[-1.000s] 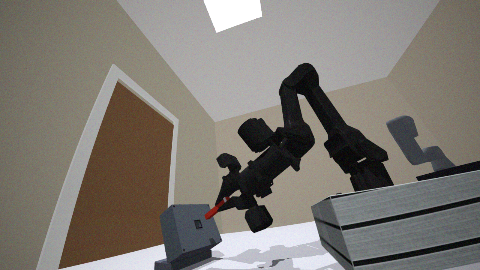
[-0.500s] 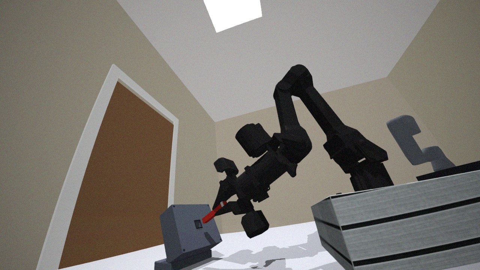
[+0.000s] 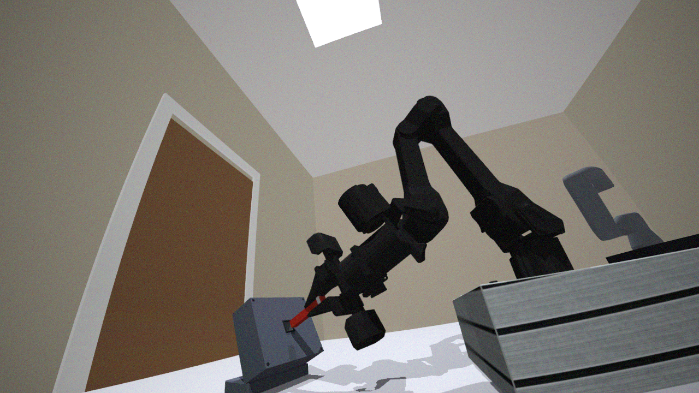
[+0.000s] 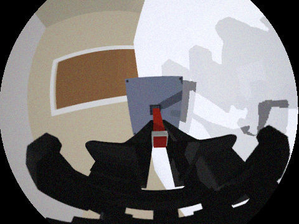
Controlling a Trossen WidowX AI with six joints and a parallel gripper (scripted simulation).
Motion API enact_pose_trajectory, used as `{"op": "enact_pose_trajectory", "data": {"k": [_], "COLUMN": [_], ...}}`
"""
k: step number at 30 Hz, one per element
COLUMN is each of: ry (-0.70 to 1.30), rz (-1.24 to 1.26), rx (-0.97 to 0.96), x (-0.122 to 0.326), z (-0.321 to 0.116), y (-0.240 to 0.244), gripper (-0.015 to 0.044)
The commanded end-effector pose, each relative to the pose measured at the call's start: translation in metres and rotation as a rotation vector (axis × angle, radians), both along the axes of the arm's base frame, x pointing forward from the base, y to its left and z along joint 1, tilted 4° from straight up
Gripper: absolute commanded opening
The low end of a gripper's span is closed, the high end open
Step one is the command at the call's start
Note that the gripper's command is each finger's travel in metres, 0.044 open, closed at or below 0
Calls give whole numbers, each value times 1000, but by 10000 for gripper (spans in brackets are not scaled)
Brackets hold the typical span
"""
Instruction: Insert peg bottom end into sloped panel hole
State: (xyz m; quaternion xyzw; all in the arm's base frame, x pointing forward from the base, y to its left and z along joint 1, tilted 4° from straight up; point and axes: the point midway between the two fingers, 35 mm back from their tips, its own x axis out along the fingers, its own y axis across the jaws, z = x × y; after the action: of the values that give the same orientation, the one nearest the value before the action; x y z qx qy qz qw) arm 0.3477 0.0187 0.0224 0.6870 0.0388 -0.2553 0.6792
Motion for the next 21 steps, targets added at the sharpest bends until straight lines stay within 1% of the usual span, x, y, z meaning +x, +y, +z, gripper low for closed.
{"op": "enact_pose_trajectory", "data": {"k": [1, 21], "ry": [2, 2], "rz": [0, 0], "rx": [-1, -1], "x": [-1, 2], "z": [0, 2], "y": [0, 0], "gripper": [0, 0]}}
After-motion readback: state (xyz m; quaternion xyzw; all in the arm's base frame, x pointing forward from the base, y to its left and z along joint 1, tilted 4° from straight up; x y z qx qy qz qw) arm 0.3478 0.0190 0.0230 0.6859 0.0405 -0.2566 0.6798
